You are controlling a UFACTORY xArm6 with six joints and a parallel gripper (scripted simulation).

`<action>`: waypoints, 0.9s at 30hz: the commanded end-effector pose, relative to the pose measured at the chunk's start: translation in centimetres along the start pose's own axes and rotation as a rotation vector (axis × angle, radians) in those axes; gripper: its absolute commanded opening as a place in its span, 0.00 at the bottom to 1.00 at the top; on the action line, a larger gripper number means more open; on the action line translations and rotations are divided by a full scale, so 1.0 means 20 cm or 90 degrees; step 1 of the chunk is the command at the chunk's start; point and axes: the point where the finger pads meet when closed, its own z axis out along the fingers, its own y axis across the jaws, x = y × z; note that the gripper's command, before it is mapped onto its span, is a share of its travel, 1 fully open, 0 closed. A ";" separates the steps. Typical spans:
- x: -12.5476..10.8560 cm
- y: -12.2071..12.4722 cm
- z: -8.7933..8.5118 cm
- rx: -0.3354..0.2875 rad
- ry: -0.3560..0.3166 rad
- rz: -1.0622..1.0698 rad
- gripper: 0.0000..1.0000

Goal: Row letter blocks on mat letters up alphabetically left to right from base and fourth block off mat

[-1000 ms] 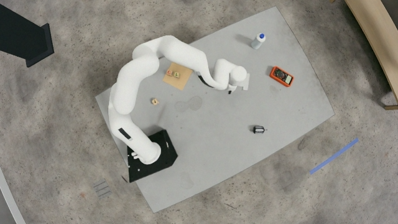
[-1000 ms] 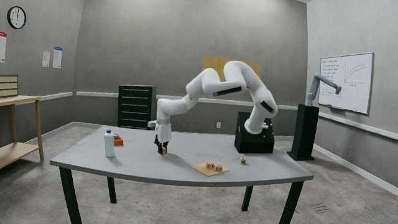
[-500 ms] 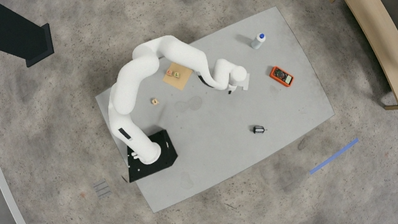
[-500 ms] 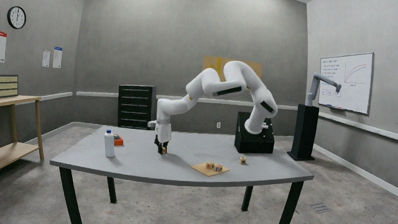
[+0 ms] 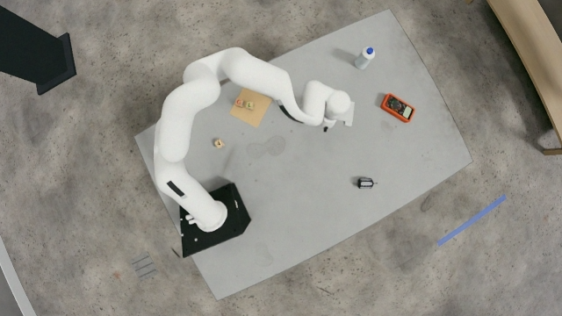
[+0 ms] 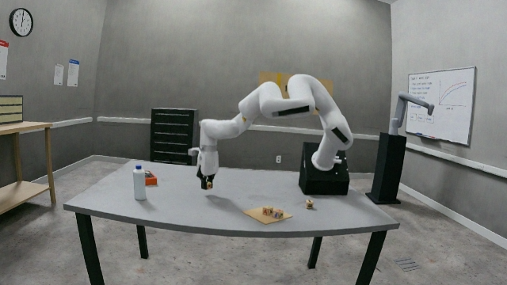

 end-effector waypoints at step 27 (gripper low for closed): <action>-0.01 -0.01 -0.36 0.001 0.002 -0.017 0.28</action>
